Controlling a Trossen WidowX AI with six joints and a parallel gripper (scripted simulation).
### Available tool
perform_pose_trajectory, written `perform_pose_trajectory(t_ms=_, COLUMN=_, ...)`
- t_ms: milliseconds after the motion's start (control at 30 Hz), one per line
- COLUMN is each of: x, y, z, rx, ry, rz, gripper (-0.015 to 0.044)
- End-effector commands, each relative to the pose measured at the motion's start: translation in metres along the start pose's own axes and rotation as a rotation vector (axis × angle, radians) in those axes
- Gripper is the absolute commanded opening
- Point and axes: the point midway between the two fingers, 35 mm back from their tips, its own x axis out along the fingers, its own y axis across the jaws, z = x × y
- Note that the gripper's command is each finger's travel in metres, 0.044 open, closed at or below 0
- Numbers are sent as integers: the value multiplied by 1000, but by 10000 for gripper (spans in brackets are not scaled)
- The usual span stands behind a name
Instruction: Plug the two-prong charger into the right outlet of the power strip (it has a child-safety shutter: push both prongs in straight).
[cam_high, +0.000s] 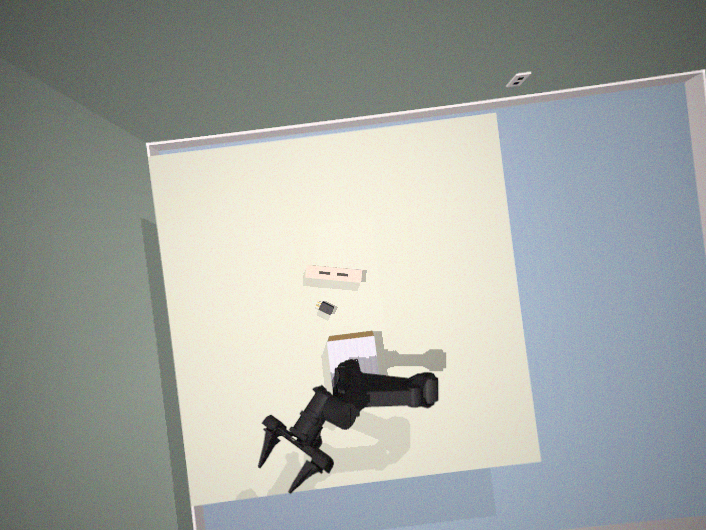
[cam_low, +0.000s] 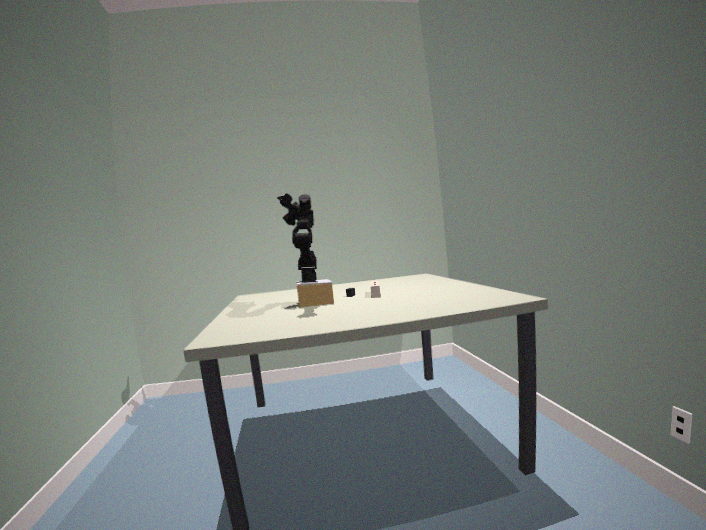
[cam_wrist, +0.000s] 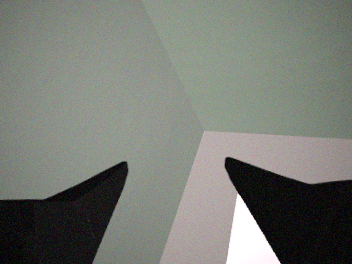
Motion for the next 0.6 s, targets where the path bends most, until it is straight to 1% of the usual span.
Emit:
perform_pose_trajectory(t_ms=0, x=2, y=29, z=-6, rx=110, ry=30, rz=112, gripper=440)
perform_pose_trajectory(t_ms=267, x=-6, y=91, z=-13, rx=332, ry=109, rz=342, gripper=440)
perform_pose_trajectory(t_ms=567, x=-32, y=157, z=-18, rx=570, ry=244, rz=591, gripper=440)
